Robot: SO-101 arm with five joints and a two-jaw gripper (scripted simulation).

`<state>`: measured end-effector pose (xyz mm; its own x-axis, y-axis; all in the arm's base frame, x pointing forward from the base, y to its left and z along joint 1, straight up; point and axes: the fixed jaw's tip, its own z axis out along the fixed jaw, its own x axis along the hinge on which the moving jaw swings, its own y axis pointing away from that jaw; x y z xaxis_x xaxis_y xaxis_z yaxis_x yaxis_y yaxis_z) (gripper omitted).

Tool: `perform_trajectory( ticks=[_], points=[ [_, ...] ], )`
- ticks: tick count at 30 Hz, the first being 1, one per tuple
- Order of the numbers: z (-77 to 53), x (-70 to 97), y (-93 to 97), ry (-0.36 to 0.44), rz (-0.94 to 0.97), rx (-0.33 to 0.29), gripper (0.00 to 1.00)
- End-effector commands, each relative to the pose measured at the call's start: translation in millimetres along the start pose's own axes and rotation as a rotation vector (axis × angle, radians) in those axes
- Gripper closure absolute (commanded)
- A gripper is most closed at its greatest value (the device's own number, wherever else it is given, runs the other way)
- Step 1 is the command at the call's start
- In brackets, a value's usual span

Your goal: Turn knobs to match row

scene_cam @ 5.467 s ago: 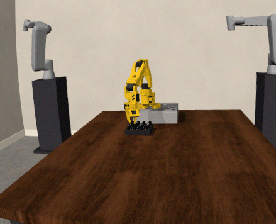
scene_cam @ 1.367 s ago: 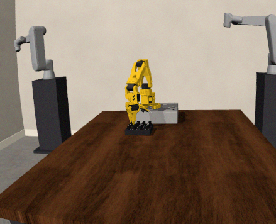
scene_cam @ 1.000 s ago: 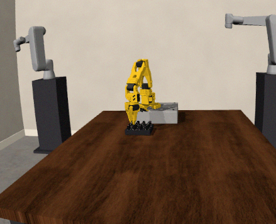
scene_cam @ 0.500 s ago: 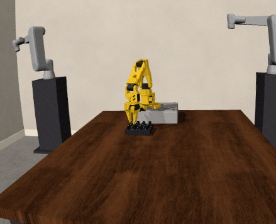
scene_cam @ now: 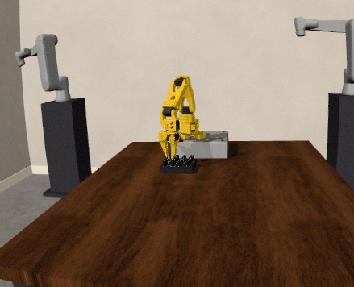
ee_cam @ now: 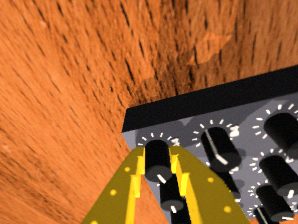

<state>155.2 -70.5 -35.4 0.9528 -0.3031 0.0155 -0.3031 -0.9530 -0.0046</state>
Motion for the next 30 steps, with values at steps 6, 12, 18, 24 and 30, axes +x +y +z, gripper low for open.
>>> perform_trajectory(
  ticks=[6, 12, 18, 24, 30],
  points=[
    [2.1, -3.5, 0.7, -0.017, -0.138, -0.003, 0.99],
    [2.1, -2.9, 0.6, -0.018, -0.243, -0.002, 0.99],
    [2.1, -2.5, 0.5, -0.018, -0.313, -0.002, 0.99],
    [2.1, -2.0, 0.2, -0.018, -0.418, -0.001, 0.99],
    [2.1, -1.4, 0.0, -0.018, -0.522, 0.0, 0.99]
  ],
)
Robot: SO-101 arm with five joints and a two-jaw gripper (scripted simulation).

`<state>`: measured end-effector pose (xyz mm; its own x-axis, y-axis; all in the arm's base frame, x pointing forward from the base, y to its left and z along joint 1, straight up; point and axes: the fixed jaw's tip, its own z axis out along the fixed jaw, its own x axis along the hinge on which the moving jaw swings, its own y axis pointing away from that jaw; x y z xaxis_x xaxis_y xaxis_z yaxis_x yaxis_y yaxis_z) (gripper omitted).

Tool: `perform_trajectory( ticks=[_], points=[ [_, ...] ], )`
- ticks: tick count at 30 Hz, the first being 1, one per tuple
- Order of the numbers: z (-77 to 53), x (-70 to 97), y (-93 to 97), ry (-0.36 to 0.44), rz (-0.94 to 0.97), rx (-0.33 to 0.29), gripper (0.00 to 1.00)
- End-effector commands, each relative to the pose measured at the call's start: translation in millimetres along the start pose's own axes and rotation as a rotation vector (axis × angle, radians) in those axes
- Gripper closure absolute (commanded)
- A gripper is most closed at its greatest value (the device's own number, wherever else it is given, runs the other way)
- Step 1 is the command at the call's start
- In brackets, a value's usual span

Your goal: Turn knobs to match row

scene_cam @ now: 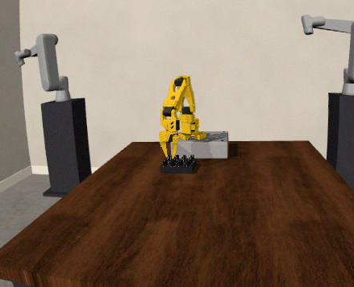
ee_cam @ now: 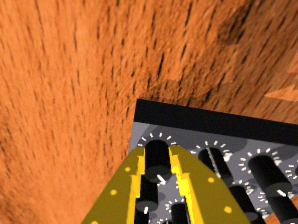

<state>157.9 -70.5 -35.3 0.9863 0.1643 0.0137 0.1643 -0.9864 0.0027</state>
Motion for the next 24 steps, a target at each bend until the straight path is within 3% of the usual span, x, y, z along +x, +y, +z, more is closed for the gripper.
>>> perform_trajectory(
  ticks=[1, 18, 24],
  points=[
    [2.1, -3.8, -1.1, -0.015, -0.067, 0.004, 0.99],
    [2.1, -2.3, -1.4, -0.014, -0.329, 0.006, 0.99],
    [2.1, -2.3, -1.4, -0.014, -0.338, 0.006, 0.99]
  ],
)
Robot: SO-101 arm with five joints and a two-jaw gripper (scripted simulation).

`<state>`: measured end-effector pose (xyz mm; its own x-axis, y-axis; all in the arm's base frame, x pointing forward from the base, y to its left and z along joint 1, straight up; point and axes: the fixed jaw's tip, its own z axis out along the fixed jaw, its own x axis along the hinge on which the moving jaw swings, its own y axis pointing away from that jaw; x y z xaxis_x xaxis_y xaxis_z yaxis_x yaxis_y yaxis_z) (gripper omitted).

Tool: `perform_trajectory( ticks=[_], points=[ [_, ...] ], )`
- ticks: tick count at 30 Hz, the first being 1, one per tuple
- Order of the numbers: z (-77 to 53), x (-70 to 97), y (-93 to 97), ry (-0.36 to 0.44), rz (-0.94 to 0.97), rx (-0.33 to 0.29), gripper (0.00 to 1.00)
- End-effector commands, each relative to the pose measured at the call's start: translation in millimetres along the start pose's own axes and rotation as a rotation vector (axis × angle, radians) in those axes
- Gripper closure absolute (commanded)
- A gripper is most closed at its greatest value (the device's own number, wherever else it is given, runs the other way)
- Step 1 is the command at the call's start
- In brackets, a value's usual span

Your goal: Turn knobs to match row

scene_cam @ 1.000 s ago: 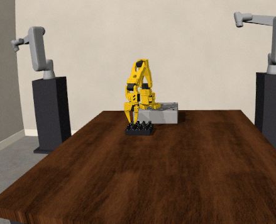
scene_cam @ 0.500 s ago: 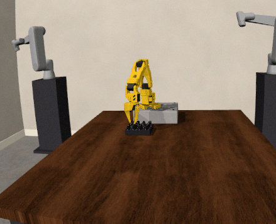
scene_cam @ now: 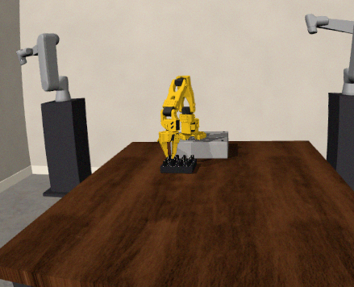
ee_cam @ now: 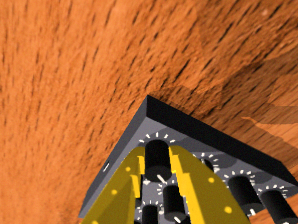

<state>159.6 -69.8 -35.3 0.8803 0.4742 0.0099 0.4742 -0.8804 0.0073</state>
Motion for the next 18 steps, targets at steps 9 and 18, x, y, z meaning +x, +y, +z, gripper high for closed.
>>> perform_trajectory(
  ticks=[9, 18],
  points=[
    [2.2, -3.4, -2.3, -0.011, -0.03, 0.009, 0.99],
    [2.2, -3.4, -2.3, -0.011, -0.034, 0.009, 0.99]
  ],
)
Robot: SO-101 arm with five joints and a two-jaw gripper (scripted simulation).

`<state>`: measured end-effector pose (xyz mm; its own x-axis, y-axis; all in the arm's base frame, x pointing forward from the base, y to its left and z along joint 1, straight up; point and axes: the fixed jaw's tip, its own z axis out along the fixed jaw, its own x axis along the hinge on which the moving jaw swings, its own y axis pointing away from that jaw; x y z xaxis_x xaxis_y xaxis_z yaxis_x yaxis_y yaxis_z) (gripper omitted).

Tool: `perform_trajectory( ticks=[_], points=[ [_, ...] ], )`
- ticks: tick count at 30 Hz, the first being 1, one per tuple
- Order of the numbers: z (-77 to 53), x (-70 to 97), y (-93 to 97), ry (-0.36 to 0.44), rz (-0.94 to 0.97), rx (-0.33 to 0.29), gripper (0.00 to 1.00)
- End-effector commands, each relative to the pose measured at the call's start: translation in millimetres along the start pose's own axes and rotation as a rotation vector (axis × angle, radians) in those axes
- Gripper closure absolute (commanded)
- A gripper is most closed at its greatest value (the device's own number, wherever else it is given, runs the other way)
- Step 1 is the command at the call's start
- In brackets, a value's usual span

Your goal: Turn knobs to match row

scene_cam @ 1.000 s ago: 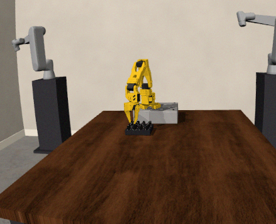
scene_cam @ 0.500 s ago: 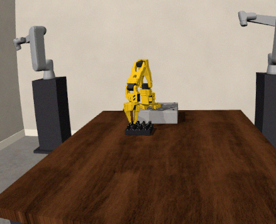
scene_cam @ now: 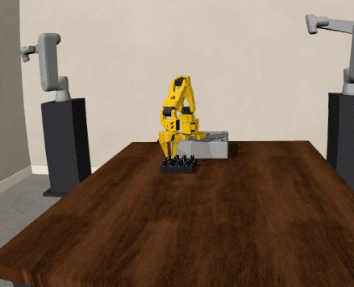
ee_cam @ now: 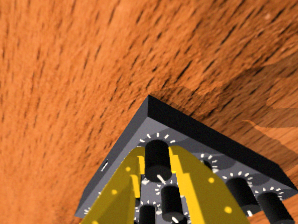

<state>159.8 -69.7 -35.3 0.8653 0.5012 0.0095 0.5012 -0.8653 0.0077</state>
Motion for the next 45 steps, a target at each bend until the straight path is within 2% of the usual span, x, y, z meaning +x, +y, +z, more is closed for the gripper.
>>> perform_trajectory(
  ticks=[1, 20, 33, 45],
  points=[
    [2.2, -3.5, -2.3, -0.01, -0.004, 0.009, 0.99],
    [2.2, -4.0, -1.8, -0.01, -0.004, 0.009, 0.92],
    [1.9, -4.0, -1.7, -0.01, -0.004, 0.009, 0.92],
    [-5.6, -3.4, -0.9, -0.01, -0.004, 0.009, 0.92]
  ],
)
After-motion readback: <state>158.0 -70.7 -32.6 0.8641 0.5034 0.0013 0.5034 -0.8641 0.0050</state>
